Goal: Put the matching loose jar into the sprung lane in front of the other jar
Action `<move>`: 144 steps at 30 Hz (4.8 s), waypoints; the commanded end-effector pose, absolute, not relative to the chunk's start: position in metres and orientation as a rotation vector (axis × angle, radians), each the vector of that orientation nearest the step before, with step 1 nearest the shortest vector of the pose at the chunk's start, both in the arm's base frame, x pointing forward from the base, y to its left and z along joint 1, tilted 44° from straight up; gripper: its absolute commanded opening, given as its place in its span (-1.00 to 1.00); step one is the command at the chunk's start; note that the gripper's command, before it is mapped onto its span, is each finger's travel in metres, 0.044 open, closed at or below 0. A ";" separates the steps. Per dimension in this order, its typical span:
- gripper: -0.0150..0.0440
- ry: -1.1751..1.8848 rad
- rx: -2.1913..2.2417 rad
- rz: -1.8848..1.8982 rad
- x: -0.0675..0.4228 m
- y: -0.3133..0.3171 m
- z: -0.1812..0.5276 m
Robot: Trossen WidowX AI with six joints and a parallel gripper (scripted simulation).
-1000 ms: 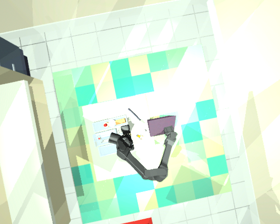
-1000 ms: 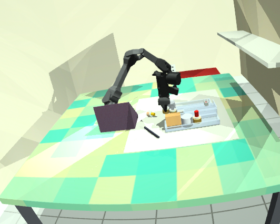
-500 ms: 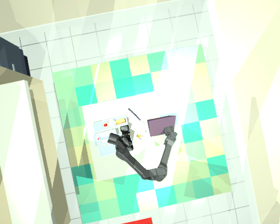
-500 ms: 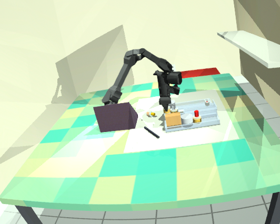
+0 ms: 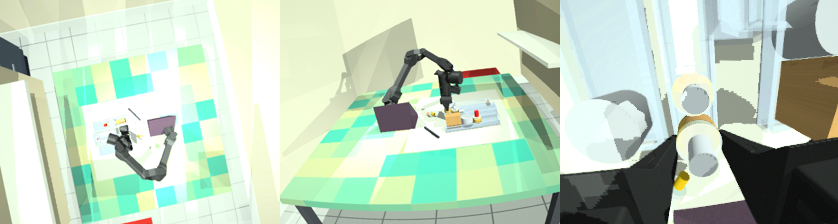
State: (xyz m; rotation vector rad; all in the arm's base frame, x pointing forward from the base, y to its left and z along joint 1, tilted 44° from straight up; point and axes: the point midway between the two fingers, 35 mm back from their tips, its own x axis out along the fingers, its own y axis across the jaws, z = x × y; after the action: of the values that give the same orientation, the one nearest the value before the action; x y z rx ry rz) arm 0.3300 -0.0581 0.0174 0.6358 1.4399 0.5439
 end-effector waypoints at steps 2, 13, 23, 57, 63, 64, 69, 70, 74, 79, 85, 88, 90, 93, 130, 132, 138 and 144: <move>-0.49 1.405 0.631 0.543 0.339 -0.061 0.022; -0.49 1.405 0.631 0.543 0.339 -0.061 0.022; -0.49 1.405 0.631 0.543 0.339 -0.060 0.021; -0.49 1.405 0.631 0.543 0.339 -0.059 0.020; -0.49 1.405 0.631 0.543 0.340 -0.059 0.020; -0.49 1.405 0.631 0.543 0.340 -0.059 0.020; -0.49 1.405 0.631 0.543 0.341 -0.059 0.020; -0.49 1.405 0.631 0.543 0.341 -0.059 0.020; -0.49 1.405 0.631 0.543 0.341 -0.059 0.020; -0.49 1.405 0.631 0.543 0.342 -0.059 0.020; -0.49 1.405 0.631 0.543 0.343 -0.059 0.020; -0.49 1.405 0.631 0.543 0.343 -0.059 0.020; -0.49 1.405 0.631 0.543 0.343 -0.058 0.019; -0.49 1.405 0.631 0.543 0.343 -0.058 0.019; -0.49 1.405 0.631 0.543 0.343 -0.049 0.010; -0.49 1.405 0.631 0.543 0.343 -0.049 0.009; -0.49 1.405 0.631 0.543 0.343 -0.047 0.008; -0.49 1.405 0.631 0.544 0.342 -0.046 0.007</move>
State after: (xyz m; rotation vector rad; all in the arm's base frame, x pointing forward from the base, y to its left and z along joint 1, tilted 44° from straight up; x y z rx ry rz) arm 0.3392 -0.0468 0.0060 0.6278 1.4226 0.5411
